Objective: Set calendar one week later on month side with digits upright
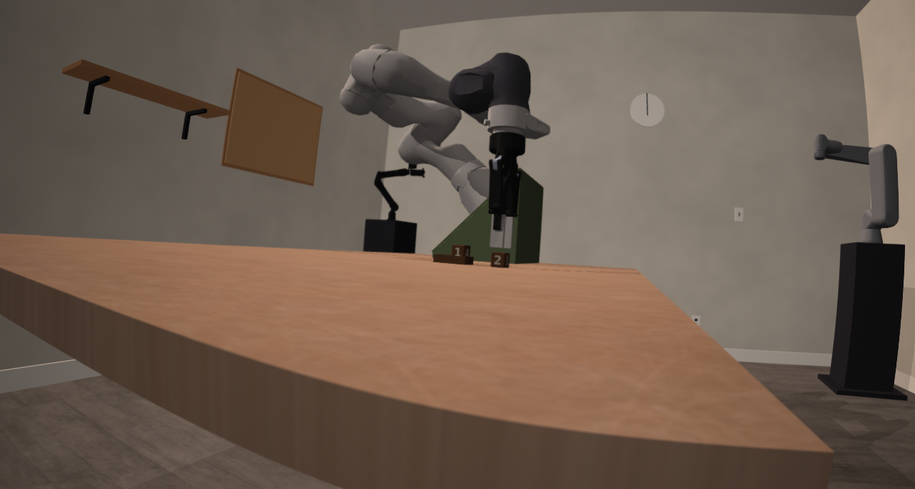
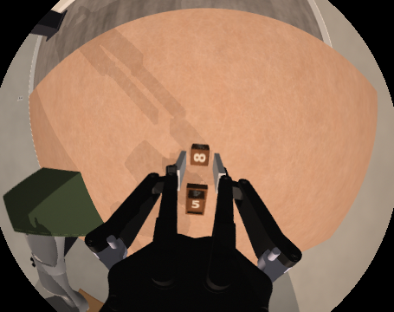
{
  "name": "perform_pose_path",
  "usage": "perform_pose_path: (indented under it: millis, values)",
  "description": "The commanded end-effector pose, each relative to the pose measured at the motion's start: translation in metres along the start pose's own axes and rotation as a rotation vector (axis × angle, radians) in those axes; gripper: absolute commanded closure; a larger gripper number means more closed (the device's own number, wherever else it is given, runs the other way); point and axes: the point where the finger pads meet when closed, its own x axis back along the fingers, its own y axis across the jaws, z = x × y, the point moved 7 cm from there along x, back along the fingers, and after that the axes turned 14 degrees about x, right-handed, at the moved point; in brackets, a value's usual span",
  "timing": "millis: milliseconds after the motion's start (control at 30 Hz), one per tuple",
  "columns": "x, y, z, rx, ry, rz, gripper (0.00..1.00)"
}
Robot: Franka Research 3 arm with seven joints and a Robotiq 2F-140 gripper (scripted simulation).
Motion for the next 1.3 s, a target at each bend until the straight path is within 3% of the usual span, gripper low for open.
perform_pose_path:
  millis: [0,467,1267]
  values:
    - [-0.001,0.001,0.000,-0.006,0.001,-0.001,0.72]
    - [-0.003,0.001,0.000,-0.006,0.001,-0.001,0.72]
    - [-0.029,0.001,0.000,-0.006,0.001,-0.001,0.72]
